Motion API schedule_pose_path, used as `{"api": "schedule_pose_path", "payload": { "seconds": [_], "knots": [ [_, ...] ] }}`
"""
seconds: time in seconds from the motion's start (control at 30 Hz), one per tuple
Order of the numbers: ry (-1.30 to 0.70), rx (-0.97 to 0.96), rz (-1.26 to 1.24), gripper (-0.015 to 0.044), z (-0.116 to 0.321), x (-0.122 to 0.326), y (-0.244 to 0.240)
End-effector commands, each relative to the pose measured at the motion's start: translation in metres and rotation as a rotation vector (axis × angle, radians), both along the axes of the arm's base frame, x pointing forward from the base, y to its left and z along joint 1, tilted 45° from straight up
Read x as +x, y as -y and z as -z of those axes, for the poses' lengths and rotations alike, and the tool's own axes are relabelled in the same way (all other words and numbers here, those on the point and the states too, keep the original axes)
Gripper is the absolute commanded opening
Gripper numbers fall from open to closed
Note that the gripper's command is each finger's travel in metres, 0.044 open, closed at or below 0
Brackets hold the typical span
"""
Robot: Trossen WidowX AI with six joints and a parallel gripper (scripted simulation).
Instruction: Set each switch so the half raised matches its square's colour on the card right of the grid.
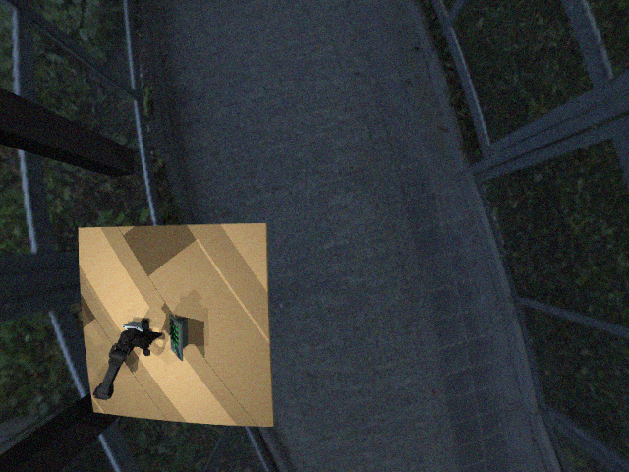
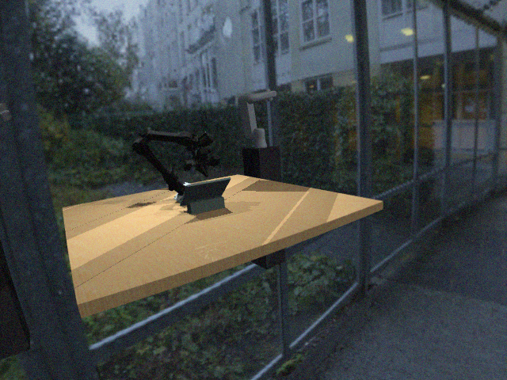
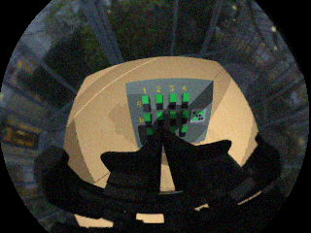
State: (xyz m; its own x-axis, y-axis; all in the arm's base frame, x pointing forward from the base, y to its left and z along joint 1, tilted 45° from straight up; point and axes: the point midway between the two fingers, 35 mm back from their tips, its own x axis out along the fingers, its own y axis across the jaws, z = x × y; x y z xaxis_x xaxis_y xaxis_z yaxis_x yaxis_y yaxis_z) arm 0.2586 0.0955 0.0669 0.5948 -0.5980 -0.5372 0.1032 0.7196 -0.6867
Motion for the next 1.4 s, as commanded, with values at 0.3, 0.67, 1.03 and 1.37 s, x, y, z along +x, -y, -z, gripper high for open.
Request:
{"api": "schedule_pose_path", "payload": {
  "seconds": [0.3,0.67,1.03,1.37],
  "knots": [
    [0.002,-0.006,-0.004,0.0000,0.053,-0.037,0.008],
    [0.019,-0.013,-0.013,0.0000,0.068,-0.019,0.028],
    [0.019,-0.012,-0.014,0.0000,0.075,-0.012,0.035],
    [0.019,-0.013,-0.014,0.0000,0.076,-0.010,0.037]
  ]
}}
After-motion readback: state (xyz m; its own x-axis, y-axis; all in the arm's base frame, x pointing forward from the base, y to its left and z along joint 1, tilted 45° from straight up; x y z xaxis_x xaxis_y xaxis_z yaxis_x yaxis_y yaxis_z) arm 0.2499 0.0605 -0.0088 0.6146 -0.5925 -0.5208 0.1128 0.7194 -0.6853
